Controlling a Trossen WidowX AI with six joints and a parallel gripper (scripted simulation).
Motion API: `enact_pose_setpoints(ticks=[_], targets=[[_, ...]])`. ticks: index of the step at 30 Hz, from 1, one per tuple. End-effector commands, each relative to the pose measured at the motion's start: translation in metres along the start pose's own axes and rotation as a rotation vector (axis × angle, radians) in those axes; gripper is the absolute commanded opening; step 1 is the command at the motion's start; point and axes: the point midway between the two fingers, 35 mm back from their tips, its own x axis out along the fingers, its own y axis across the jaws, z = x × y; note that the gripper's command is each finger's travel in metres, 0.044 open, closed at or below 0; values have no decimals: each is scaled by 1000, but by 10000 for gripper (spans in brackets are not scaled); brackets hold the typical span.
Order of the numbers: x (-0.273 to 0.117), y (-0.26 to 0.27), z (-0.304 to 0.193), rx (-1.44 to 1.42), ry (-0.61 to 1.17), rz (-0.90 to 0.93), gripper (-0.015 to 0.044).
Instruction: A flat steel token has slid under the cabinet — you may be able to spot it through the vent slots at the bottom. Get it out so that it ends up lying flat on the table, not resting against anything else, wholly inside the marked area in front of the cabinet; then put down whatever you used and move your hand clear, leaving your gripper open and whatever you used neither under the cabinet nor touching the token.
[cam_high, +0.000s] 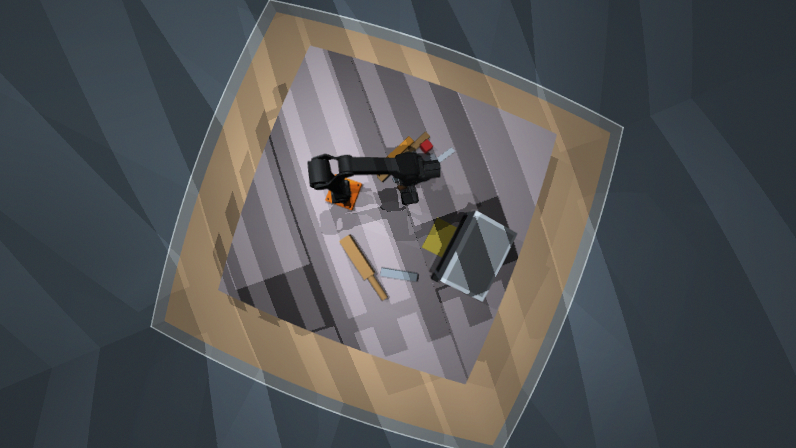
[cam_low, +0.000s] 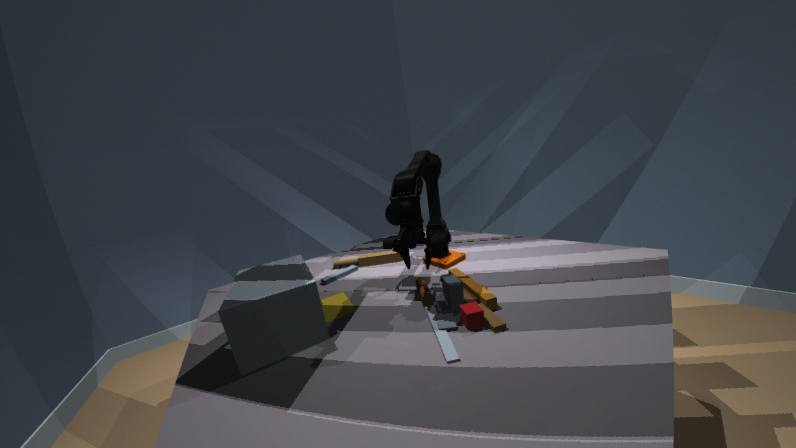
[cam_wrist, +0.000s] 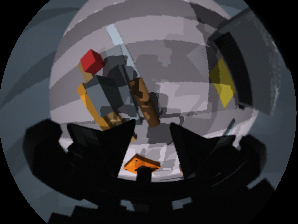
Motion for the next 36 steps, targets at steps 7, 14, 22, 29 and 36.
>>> enact_pose_setpoints(ticks=[7, 14, 22, 29, 36], targets=[[0, 0, 0, -83, 2, 3, 270], [0, 0, 0, -139, 2, 3, 270], [0, 0, 0, -202, 2, 3, 270], [0, 0, 0, -257, 2, 4, 270], [0, 0, 0, -312, 2, 4, 270]])
